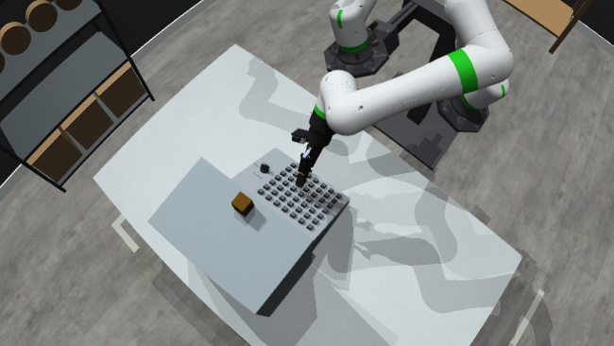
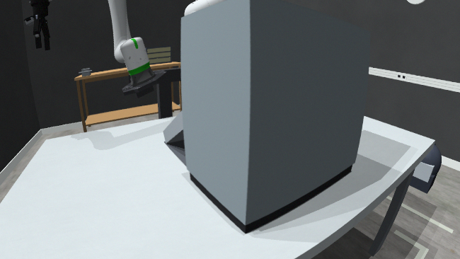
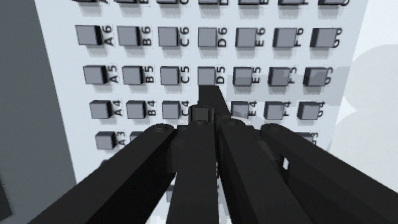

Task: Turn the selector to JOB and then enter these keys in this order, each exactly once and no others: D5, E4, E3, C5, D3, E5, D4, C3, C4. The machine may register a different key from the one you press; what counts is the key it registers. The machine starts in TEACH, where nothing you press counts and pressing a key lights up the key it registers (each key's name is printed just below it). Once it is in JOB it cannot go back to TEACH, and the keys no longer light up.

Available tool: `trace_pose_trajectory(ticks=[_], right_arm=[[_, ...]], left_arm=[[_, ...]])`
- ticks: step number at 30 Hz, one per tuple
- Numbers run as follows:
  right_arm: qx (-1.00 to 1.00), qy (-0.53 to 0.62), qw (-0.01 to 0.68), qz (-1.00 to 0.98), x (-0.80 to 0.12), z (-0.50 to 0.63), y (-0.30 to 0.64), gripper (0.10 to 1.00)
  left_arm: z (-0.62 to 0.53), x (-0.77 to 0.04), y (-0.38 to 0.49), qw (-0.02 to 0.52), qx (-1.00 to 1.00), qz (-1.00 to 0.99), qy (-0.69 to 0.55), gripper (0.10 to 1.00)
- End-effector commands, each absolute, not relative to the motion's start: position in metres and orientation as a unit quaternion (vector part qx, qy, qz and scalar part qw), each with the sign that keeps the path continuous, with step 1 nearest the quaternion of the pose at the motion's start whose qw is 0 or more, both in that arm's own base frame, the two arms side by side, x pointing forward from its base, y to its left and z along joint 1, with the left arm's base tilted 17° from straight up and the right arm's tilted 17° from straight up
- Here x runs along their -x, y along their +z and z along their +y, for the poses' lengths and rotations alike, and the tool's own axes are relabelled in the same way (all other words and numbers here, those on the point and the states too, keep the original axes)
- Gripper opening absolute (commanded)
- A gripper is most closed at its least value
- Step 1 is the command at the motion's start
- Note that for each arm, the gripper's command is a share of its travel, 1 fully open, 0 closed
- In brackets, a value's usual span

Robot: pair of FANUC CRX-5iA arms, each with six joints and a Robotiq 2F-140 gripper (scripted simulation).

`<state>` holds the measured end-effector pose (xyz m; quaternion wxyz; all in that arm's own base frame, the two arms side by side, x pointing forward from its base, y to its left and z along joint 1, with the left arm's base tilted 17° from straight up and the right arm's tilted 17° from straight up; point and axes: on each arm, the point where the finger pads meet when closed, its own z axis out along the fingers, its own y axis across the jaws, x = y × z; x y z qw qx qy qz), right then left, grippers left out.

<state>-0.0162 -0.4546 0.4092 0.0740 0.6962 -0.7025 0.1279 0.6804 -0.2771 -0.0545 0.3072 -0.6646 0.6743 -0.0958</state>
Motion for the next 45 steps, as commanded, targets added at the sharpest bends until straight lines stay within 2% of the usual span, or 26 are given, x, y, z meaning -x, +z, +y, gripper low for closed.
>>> trace_pose_trajectory(ticks=[1, 45], right_arm=[[-0.696, 0.128, 0.075, -0.702, 0.016, -0.455, 0.41, 1.0], [-0.696, 0.128, 0.075, -0.702, 0.016, -0.455, 0.41, 1.0]], left_arm=[[-0.266, -0.68, -0.05, 0.307, 0.665, 0.674, -0.097, 0.099], [-0.253, -0.691, -0.065, 0.307, 0.665, 0.674, -0.097, 0.099]])
